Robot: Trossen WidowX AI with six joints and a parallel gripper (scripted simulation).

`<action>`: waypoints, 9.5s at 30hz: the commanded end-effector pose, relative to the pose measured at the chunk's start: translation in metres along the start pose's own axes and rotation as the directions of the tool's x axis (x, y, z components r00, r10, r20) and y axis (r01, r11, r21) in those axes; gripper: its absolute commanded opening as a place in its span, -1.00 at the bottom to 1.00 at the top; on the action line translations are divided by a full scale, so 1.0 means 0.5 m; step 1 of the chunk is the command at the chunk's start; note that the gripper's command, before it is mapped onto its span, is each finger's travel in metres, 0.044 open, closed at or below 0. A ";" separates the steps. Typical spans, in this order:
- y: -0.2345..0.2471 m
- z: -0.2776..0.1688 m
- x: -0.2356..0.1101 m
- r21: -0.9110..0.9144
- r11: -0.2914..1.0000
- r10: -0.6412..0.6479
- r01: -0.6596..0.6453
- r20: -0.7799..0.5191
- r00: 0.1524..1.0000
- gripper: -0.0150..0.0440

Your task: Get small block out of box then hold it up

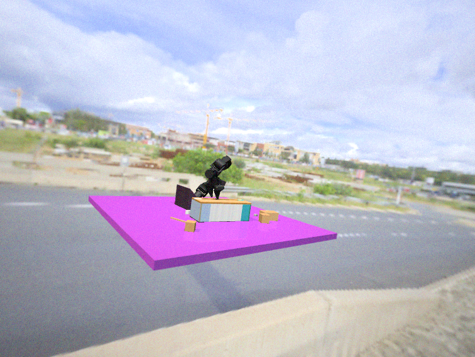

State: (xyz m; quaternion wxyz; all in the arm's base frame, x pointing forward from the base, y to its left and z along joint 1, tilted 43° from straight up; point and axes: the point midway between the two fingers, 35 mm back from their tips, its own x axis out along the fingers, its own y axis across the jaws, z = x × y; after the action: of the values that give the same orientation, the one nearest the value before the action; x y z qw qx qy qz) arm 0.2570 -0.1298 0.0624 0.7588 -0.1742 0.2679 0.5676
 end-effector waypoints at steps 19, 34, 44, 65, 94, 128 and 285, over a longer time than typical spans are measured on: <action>0.002 -0.011 0.075 0.017 1.000 0.016 -0.016 0.019 1.000 0.86; 0.001 0.013 0.087 0.009 1.000 0.014 -0.014 0.016 1.000 0.86; 0.000 0.057 0.095 0.010 1.000 0.014 -0.014 0.017 1.000 0.86; -0.002 0.150 0.112 0.010 1.000 0.015 -0.015 0.020 1.000 0.86; -0.004 0.276 0.135 0.009 1.000 0.014 -0.015 0.024 1.000 0.86; 0.086 0.383 0.002 -0.984 0.021 -0.381 -0.177 -0.171 0.909 0.47; 0.121 0.285 0.072 0.997 -0.051 -0.272 0.065 -0.077 0.959 -0.49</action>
State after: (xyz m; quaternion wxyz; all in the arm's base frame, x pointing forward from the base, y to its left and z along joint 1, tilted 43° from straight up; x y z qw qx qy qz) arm 0.2362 -0.0009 0.1556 0.7567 0.3883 0.5069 0.1401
